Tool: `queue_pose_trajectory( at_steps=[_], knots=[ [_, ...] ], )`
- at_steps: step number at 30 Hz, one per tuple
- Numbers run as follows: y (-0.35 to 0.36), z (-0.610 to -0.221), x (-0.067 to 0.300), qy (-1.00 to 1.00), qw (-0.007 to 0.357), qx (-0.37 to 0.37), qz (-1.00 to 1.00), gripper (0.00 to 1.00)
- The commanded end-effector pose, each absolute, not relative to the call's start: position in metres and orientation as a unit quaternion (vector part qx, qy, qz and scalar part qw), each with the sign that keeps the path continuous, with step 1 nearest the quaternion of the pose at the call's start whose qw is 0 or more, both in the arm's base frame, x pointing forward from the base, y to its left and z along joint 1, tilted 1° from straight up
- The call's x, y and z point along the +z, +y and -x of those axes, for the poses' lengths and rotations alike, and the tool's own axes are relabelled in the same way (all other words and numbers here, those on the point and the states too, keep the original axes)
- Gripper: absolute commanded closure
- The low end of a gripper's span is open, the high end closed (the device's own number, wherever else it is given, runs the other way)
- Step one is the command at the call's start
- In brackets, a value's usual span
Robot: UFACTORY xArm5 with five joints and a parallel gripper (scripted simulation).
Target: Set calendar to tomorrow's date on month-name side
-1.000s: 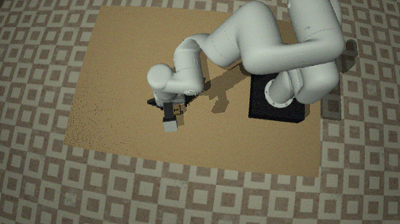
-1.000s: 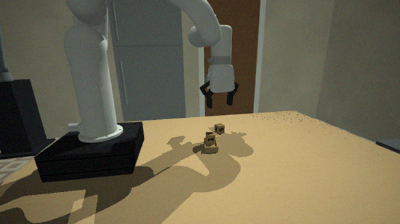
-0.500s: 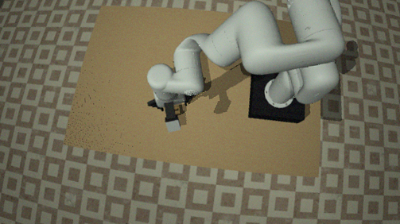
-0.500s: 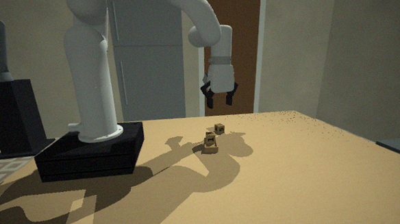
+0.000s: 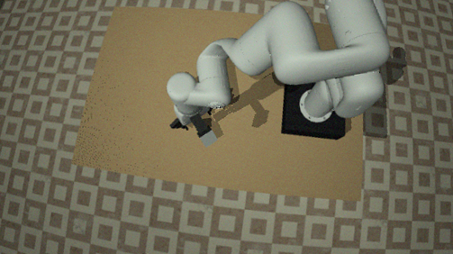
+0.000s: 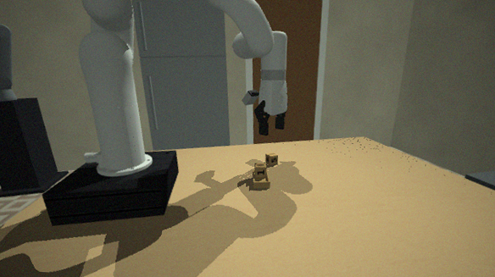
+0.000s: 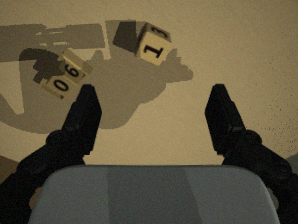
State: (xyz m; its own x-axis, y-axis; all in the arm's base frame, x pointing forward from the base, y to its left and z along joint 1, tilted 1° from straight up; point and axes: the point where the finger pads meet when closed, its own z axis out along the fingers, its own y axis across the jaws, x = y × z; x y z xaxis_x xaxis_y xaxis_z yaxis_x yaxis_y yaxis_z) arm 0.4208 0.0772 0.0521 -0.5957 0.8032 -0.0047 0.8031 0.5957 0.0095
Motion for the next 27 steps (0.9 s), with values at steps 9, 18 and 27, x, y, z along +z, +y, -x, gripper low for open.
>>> queue_pose_trajectory(
  at_steps=[9,18,27],
  knots=[
    [0.0773,-0.4219,0.0524,0.965,0.006,0.003,-0.261,0.0],
    [0.0773,-0.4218,0.0518,0.991,0.007,0.002,-0.131,0.0],
    [0.0772,-0.4217,0.0511,1.0,0.007,0.001,0.015,0.0]
  ],
)
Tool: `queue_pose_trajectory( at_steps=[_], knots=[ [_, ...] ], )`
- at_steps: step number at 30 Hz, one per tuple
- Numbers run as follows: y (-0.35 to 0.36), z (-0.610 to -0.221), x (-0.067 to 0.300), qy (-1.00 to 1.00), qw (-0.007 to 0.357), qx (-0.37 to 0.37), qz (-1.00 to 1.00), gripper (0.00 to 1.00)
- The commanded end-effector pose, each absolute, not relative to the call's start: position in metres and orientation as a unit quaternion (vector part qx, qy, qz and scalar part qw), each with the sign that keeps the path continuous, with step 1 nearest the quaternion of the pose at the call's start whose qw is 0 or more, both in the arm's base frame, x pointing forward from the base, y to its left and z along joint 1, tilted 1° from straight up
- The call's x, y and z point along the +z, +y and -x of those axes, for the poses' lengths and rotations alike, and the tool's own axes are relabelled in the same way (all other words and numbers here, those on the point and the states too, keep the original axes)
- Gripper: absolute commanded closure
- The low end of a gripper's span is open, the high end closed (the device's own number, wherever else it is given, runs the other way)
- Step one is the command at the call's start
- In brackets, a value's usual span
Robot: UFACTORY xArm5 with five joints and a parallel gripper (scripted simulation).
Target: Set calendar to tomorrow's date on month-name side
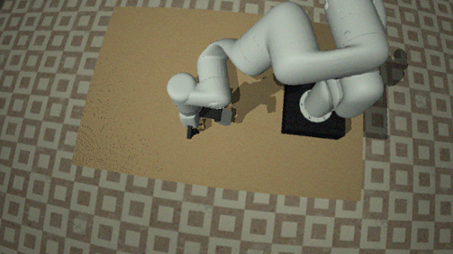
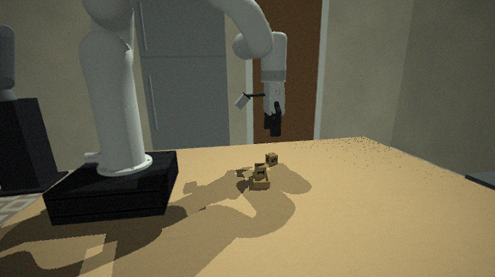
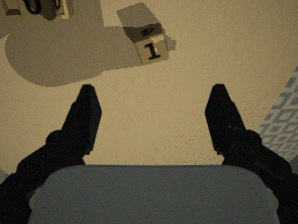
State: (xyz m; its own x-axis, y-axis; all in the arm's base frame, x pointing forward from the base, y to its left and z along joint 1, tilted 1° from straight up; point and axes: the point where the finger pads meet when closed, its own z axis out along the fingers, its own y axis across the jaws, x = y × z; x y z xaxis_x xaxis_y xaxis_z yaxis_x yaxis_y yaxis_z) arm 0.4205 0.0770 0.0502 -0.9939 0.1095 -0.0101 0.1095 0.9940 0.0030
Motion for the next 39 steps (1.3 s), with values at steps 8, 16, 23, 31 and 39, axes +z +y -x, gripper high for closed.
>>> queue_pose_trajectory(
  at_steps=[8,16,23,31,39],
  knots=[
    [0.0771,-0.4216,0.0506,0.991,0.007,0.0,0.132,0.0],
    [0.0771,-0.4215,0.05,0.968,0.007,-0.001,0.251,0.0],
    [0.077,-0.4215,0.0496,0.935,0.007,-0.001,0.354,0.0],
    [0.077,-0.4214,0.049,0.883,0.007,-0.002,0.47,0.0],
    [0.0769,-0.4213,0.0484,0.821,0.006,-0.003,0.571,0.0]
  ],
)
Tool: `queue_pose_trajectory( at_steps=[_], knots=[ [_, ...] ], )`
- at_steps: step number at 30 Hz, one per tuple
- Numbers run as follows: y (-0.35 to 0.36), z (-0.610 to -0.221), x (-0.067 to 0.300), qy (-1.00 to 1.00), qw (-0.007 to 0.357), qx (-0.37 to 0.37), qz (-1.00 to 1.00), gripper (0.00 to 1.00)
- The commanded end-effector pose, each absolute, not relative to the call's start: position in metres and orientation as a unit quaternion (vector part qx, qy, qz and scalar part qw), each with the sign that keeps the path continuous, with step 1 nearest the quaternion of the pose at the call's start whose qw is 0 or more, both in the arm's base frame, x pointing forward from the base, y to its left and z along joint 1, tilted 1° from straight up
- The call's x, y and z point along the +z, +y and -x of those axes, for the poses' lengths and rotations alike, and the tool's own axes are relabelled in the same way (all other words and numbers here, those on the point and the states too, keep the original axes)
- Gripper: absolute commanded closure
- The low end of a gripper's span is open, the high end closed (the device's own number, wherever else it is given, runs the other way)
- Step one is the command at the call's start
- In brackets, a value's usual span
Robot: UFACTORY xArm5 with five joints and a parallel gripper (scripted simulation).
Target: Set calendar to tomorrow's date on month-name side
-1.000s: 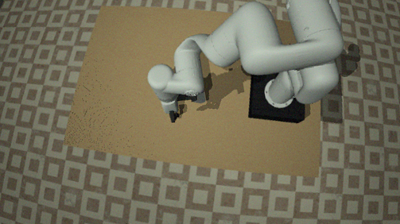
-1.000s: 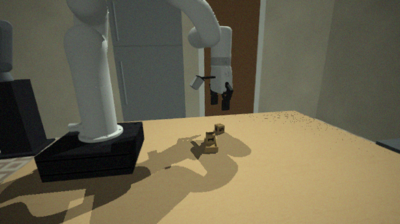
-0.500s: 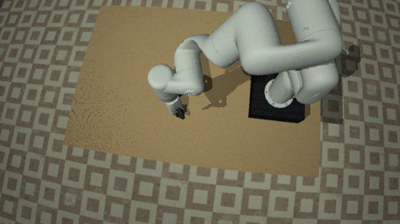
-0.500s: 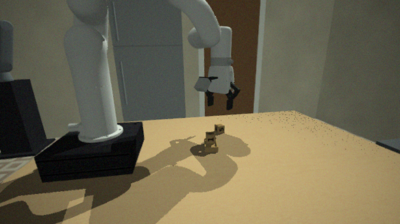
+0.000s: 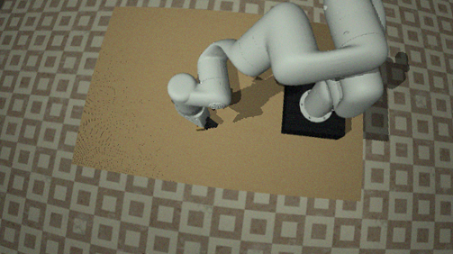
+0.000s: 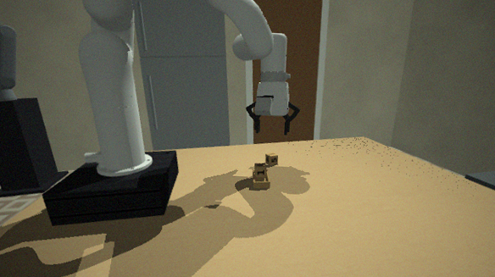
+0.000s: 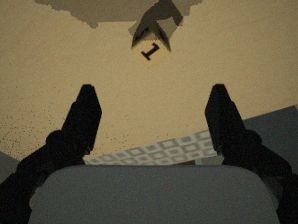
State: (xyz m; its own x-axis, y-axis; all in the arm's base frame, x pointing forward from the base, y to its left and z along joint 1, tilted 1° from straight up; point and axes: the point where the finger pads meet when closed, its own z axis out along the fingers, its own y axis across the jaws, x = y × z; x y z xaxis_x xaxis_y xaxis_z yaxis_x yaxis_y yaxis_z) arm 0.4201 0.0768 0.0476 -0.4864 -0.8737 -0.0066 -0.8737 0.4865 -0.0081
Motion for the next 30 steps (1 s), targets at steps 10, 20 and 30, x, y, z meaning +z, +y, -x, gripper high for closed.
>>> queue_pose_trajectory(
  at_steps=[10,20,30],
  knots=[
    [0.0769,-0.4212,0.0478,0.729,0.006,-0.004,0.684,0.0],
    [0.0768,-0.421,0.047,0.612,0.005,-0.005,0.791,0.0],
    [0.0767,-0.4209,0.0464,0.492,0.005,-0.005,0.87,0.0]
  ],
)
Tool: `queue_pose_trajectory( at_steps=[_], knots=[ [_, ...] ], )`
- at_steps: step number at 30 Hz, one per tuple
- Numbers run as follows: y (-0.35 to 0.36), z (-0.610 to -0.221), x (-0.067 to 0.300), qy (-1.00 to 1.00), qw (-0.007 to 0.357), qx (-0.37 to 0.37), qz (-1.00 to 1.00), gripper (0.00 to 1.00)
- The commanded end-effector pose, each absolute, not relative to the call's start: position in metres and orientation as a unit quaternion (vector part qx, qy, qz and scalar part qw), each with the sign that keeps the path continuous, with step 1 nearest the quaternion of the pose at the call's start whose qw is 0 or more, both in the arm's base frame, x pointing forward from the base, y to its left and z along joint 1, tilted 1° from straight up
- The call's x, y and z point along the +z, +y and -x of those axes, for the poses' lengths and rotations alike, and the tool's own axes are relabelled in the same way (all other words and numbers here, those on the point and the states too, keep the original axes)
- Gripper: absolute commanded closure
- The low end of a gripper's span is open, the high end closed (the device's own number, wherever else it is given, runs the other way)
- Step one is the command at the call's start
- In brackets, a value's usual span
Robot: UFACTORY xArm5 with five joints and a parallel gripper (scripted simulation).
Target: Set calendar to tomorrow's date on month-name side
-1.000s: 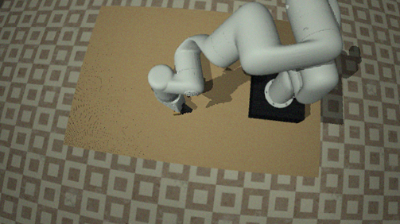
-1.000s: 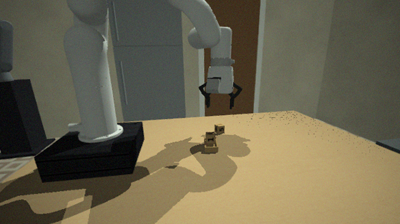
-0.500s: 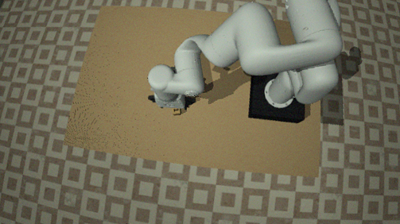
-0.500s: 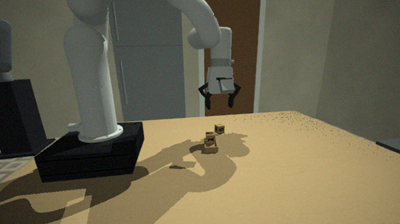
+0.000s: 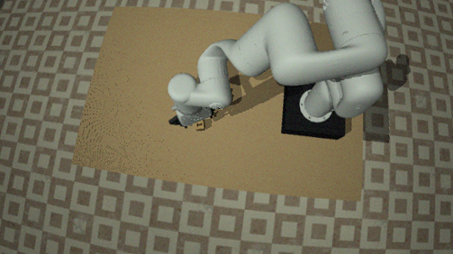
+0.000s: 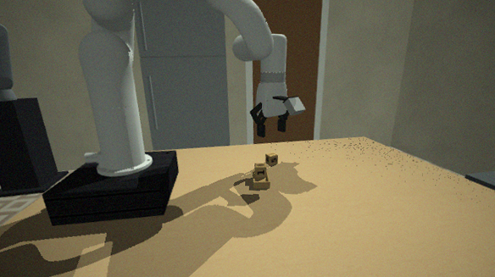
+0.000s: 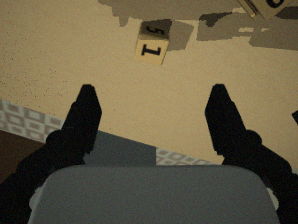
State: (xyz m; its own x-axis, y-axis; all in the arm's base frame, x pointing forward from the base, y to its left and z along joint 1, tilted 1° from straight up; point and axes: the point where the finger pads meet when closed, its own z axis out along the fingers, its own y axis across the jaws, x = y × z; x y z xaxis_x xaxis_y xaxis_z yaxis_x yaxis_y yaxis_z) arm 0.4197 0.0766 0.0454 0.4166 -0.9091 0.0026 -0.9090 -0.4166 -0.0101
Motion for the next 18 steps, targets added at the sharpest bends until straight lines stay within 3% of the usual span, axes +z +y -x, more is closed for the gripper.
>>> queue_pose_trajectory(
  at_steps=[1,18],
  knots=[
    [0.0767,-0.4209,0.0464,0.492,0.005,-0.005,0.87,0.0],
    [0.0766,-0.4207,0.0453,0.276,0.003,-0.006,0.961,0.0]
  ],
)
